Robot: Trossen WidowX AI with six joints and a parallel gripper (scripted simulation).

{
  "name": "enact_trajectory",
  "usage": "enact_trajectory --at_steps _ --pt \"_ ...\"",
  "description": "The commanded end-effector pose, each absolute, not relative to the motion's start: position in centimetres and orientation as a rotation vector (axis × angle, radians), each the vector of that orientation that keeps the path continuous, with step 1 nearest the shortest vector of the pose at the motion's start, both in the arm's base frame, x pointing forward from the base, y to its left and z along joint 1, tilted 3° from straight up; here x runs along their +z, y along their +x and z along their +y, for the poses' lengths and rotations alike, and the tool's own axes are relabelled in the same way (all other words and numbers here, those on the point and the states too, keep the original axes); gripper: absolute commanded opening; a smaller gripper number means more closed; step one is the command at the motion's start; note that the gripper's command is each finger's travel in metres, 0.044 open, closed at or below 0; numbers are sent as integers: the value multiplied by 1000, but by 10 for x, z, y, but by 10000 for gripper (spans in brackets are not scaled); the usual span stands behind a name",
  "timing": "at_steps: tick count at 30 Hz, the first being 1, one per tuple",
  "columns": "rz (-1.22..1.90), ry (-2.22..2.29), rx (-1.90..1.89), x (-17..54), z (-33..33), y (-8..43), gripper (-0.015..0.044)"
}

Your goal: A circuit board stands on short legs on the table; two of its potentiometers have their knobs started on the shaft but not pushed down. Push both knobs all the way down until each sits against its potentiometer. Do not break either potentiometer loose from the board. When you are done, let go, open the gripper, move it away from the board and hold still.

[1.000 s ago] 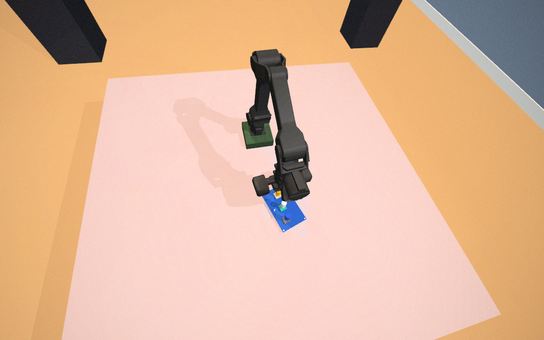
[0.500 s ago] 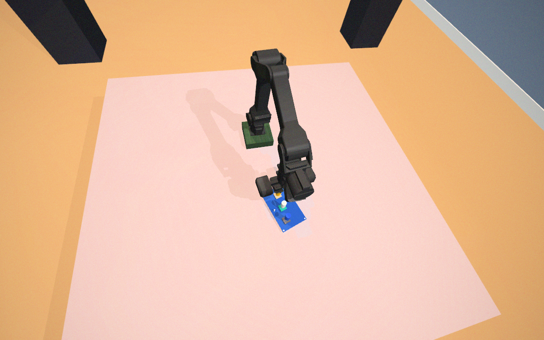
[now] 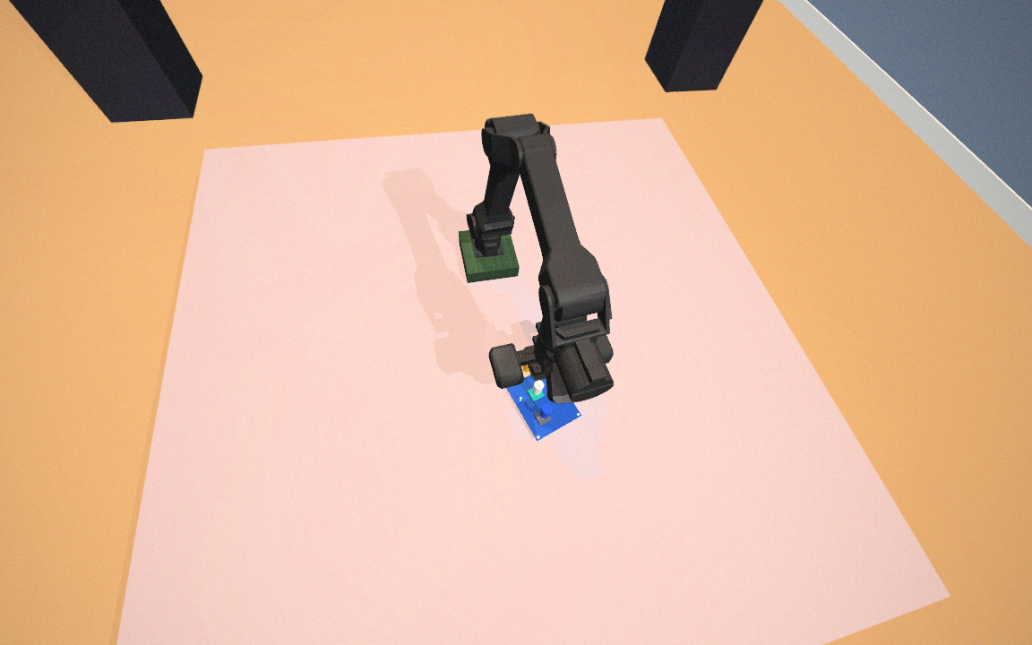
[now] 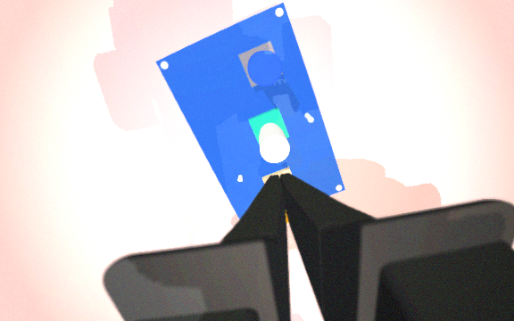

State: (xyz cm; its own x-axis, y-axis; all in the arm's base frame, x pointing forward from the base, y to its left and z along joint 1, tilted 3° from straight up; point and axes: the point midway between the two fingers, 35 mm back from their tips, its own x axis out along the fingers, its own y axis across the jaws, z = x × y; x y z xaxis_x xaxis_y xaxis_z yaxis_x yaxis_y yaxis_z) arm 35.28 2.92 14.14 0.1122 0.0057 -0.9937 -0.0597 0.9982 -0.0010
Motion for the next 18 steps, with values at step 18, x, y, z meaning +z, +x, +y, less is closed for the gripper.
enact_trajectory --at_steps 18 --pt "1474 -41 36 109 28 357 0"
